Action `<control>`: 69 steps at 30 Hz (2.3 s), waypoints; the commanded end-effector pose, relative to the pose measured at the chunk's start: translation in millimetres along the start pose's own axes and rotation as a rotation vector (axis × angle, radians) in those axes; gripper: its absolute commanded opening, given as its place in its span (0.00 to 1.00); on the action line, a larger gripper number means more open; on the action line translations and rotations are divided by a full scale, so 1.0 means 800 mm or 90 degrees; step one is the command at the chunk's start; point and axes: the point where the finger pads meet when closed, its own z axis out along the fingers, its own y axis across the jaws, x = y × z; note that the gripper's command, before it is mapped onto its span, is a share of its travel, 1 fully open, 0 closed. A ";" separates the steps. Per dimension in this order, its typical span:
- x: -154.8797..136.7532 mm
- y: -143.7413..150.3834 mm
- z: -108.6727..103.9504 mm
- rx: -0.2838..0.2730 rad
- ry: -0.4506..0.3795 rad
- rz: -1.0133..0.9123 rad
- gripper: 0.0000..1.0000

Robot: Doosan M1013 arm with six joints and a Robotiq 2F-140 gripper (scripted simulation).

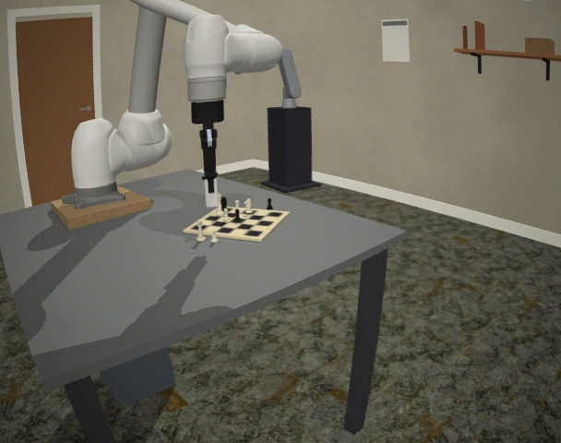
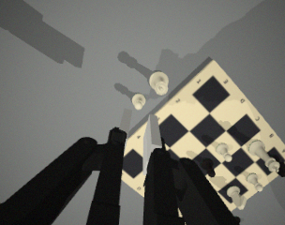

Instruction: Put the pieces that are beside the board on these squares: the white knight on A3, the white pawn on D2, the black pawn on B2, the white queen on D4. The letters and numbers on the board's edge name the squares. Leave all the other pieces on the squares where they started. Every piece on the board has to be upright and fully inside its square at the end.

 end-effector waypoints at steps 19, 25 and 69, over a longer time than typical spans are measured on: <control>0.000 0.000 0.002 0.000 0.000 0.000 0.20; 0.000 0.000 0.008 0.000 0.000 0.000 0.20; -0.001 -0.001 0.064 0.000 0.000 0.000 0.20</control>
